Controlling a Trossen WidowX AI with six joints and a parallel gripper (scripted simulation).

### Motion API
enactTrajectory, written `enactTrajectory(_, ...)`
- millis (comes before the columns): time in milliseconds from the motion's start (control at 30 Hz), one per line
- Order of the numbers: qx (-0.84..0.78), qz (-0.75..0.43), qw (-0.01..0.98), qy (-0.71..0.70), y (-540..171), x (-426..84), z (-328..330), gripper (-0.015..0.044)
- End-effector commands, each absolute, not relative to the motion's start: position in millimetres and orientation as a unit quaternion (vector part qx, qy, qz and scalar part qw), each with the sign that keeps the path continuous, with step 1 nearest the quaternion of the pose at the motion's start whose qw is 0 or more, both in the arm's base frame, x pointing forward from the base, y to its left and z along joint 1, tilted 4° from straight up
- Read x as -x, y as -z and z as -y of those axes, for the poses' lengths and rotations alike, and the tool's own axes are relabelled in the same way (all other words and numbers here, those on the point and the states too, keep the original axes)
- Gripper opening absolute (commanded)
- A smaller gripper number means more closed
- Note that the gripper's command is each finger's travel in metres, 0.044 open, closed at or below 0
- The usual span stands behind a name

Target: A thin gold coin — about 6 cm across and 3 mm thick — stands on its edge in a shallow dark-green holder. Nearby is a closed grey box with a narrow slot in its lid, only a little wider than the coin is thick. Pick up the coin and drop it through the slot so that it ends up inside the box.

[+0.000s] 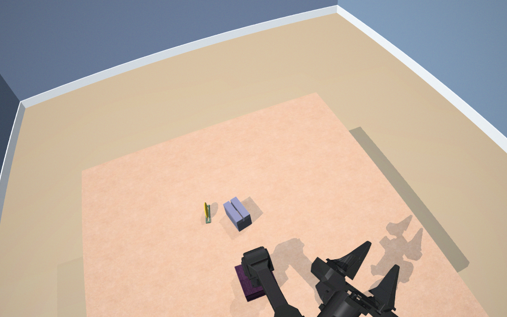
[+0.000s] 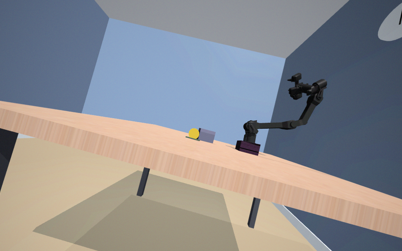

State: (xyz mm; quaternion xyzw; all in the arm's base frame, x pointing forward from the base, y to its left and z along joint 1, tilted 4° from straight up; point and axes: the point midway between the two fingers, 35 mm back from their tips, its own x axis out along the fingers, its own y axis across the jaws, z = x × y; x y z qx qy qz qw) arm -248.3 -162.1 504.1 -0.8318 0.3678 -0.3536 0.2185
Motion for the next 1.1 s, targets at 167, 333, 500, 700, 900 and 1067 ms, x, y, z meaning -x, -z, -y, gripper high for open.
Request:
enactTrajectory(167,0.886,-0.351,0.103,0.283,-534.6,189.3,155.6,0.0243)
enactTrajectory(333,0.919,-0.329,-0.003,0.218,-556.9,129.7,139.6,0.0161)
enactTrajectory(500,0.938,-0.288,-0.123,0.148,-572.5,60.9,117.4,0.0161)
enactTrajectory(700,0.927,-0.231,-0.291,0.04,-572.5,-30.2,87.5,0.0161)
enactTrajectory(900,0.879,-0.149,-0.449,-0.054,-552.8,-115.1,54.4,0.0161)
enactTrajectory(1067,0.807,-0.055,-0.575,-0.122,-520.2,-183.6,23.1,0.0161)
